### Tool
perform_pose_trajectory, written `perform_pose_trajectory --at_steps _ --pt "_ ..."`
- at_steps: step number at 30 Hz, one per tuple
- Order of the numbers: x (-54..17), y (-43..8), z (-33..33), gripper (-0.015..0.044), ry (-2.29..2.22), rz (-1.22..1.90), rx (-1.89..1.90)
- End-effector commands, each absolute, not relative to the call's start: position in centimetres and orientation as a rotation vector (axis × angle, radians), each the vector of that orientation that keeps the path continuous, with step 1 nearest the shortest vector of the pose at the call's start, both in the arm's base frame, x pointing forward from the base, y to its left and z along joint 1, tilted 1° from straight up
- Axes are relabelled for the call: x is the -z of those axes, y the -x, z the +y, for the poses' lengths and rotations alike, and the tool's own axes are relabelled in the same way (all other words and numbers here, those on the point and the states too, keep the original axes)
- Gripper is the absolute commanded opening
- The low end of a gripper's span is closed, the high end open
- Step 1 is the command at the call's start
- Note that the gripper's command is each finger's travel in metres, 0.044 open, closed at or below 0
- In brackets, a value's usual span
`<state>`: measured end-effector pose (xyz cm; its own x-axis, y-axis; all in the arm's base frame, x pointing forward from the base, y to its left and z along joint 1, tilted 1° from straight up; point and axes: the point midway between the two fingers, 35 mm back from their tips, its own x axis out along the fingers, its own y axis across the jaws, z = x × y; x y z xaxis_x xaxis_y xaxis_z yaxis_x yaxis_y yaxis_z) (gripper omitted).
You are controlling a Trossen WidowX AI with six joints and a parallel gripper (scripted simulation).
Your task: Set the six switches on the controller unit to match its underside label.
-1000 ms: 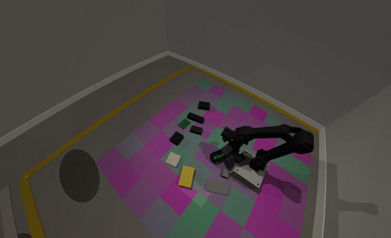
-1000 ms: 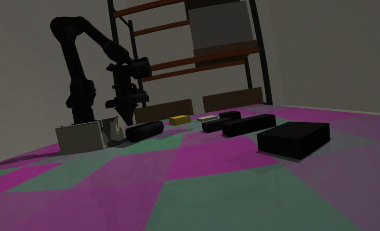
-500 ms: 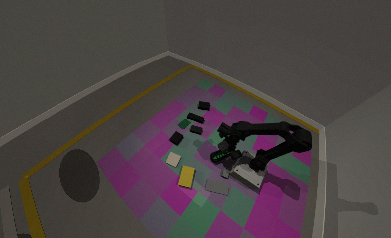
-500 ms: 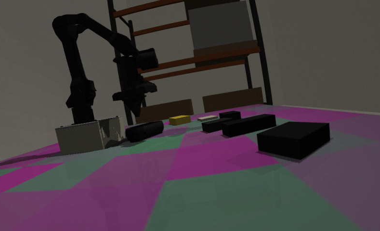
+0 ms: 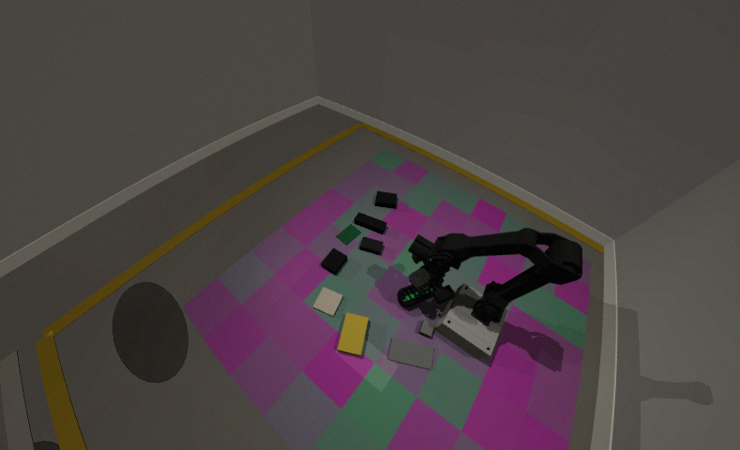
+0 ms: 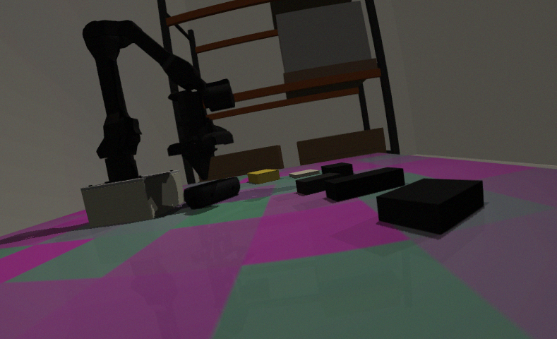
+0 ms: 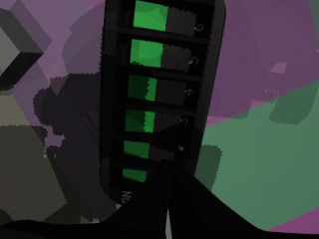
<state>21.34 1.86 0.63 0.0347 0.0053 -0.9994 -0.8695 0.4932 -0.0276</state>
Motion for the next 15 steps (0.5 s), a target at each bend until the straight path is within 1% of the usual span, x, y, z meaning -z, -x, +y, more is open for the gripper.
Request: perform_pose_trajectory --at_steps 1,15 --pt "0.0 -21.3 1.8 0.0 0.828 1.382 -0.804" --pt "1.5 -21.2 1.8 0.0 0.827 1.382 -0.804"
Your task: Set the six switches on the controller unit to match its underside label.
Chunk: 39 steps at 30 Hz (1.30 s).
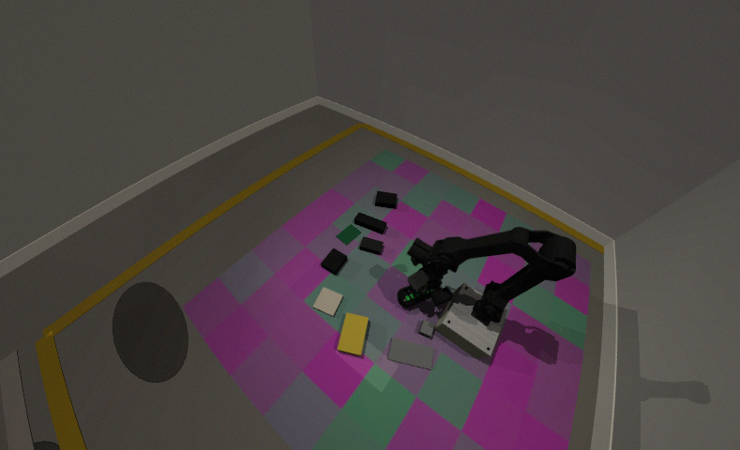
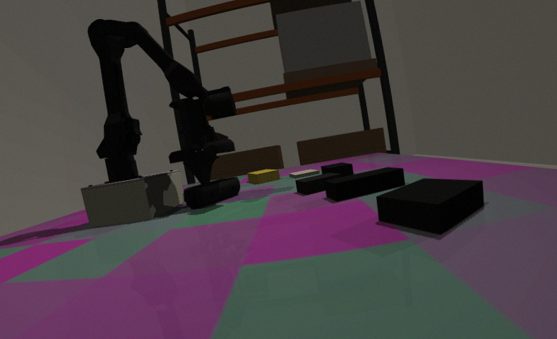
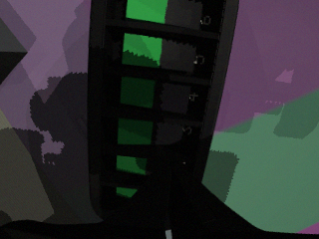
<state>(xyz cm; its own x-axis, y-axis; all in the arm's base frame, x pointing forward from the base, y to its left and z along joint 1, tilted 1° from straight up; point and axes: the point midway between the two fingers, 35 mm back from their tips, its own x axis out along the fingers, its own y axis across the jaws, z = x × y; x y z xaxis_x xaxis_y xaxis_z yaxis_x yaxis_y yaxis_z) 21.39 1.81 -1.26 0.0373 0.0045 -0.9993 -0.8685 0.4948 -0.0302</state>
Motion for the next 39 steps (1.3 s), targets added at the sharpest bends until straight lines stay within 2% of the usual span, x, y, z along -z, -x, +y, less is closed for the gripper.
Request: perform_pose_trajectory --at_steps 1,8,13,22,39 --pt "1.5 -21.2 1.8 0.0 0.827 1.382 -0.804" --pt "1.3 -21.3 1.8 0.0 0.827 1.381 -0.806" --pt "-3.0 -21.1 1.8 0.0 0.828 1.382 -0.804" --pt "-2.9 -20.2 4.3 0.0 0.822 1.383 -0.802" --pt "-0.6 -20.4 4.5 0.0 0.822 1.383 -0.802"
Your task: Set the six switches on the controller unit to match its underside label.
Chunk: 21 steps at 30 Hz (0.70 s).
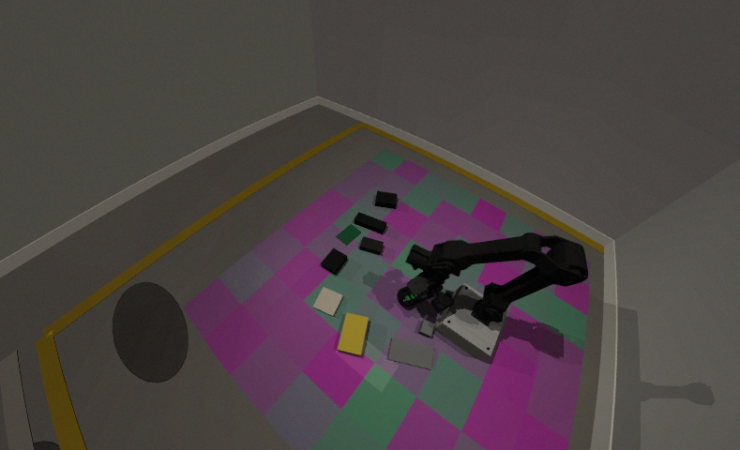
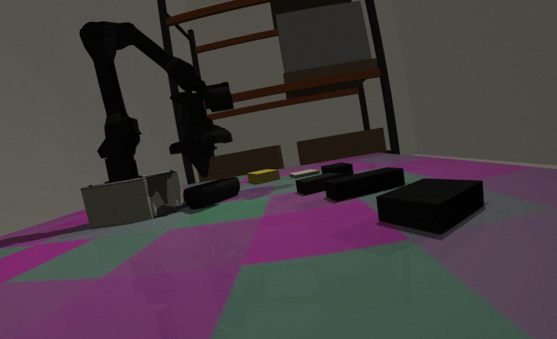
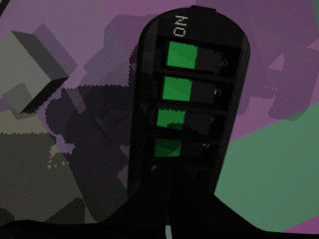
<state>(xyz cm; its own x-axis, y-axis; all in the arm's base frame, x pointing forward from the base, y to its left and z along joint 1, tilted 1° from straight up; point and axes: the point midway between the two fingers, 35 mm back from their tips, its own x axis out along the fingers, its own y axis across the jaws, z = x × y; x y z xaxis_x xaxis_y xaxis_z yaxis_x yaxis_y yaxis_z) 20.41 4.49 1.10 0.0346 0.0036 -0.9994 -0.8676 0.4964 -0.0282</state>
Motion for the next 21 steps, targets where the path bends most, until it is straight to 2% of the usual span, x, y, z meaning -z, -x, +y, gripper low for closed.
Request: perform_pose_trajectory --at_steps 1,21 --pt "-0.4 -20.4 4.5 0.0 0.822 1.383 -0.802" --pt "1.6 -20.4 4.5 0.0 0.822 1.383 -0.802"
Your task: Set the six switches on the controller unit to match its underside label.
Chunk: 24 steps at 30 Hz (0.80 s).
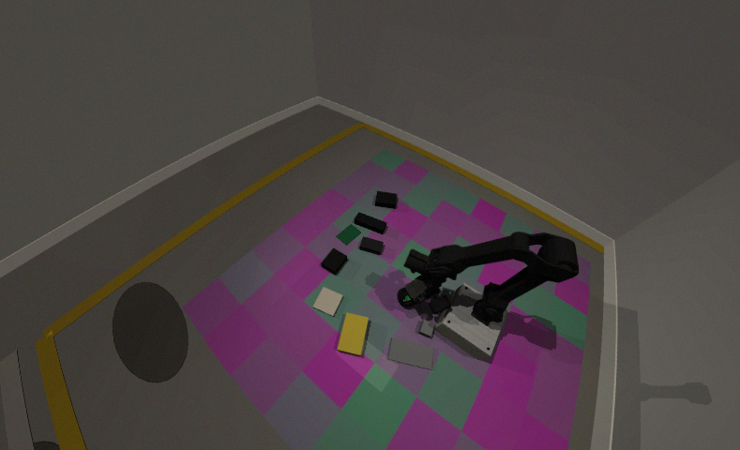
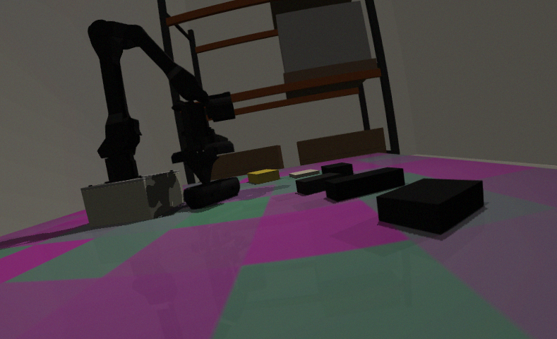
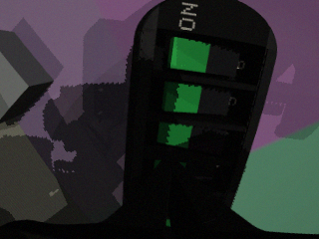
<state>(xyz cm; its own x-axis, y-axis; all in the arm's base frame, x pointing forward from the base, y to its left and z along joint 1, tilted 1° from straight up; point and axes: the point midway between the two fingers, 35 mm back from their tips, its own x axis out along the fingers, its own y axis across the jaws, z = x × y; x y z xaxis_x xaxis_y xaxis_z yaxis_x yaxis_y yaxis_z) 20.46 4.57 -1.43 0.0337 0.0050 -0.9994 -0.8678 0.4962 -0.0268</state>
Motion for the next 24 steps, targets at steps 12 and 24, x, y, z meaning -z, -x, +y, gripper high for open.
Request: perform_pose_trajectory --at_steps 12,24 --pt "-2.9 -20.3 4.5 0.0 0.822 1.383 -0.802" --pt "-2.6 -22.2 8.0 0.0 0.822 1.38 -0.805"
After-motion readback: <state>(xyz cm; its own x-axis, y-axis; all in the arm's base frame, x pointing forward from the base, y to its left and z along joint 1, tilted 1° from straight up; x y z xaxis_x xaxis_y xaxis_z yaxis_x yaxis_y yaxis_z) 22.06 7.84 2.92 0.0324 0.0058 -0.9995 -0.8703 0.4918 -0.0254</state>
